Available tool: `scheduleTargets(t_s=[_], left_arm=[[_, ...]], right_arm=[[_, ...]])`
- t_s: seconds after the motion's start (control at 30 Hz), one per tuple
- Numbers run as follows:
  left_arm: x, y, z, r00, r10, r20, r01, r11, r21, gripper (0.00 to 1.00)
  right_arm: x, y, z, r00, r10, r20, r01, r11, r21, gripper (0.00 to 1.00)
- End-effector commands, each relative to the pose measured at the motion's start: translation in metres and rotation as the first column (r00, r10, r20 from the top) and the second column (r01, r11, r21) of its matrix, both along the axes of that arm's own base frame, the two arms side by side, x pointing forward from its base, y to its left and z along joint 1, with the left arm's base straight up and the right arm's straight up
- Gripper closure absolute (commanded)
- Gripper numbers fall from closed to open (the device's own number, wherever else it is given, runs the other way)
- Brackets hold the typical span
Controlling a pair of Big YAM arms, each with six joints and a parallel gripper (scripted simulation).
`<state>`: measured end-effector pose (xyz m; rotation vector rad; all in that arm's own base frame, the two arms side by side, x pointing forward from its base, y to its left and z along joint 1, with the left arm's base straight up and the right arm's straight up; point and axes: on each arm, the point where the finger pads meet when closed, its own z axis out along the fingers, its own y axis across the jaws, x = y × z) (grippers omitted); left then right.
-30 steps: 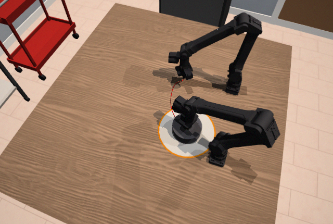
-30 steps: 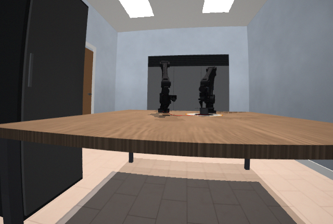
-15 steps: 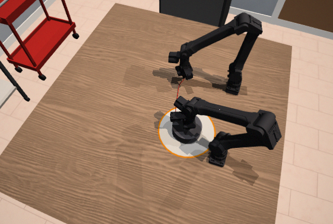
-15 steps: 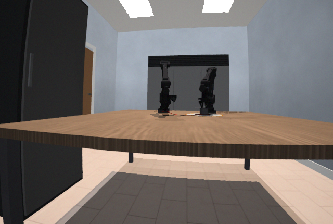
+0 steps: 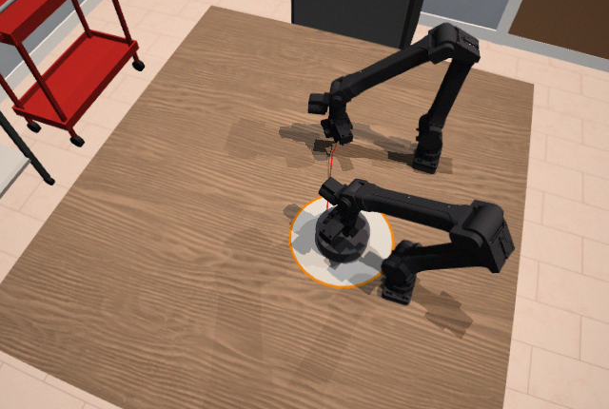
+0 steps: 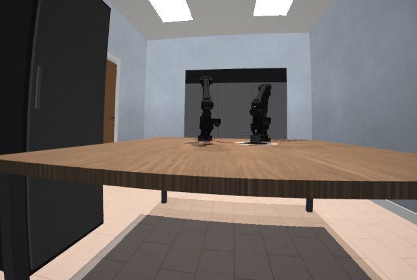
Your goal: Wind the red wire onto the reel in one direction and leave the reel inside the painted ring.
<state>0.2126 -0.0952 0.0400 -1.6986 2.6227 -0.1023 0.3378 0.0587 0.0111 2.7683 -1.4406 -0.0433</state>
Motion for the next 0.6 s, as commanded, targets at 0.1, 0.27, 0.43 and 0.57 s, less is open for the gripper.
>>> scheduleTargets(t_s=[0.1, 0.27, 0.43, 0.57], left_arm=[[-0.0015, 0.0015, -0.0049, 0.897, 0.439, -0.048, -0.437, 0.898, 0.047, 0.9], [-0.0015, 0.0015, -0.0049, 0.897, 0.439, -0.048, -0.437, 0.898, 0.047, 1.0], [-0.0015, 0.0015, -0.0049, 0.956, 0.291, -0.048, -0.289, 0.956, 0.047, 1.0], [-0.0015, 0.0015, -0.0049, 0.995, -0.088, -0.043, 0.091, 0.995, 0.048, 1.0]], right_arm=[[0.0095, 0.0087, 0.0138, 0.999, 0.03, 0.034, -0.03, 1.0, 0.005, 1.0], [0.009, 0.0095, 0.0135, 0.999, 0.033, 0.034, -0.033, 0.999, 0.005, 1.0], [0.0083, 0.0098, 0.0131, 0.999, 0.034, 0.034, -0.034, 0.999, 0.005, 1.0], [0.0078, 0.01, 0.0127, 0.999, 0.035, 0.034, -0.035, 0.999, 0.005, 1.0]])
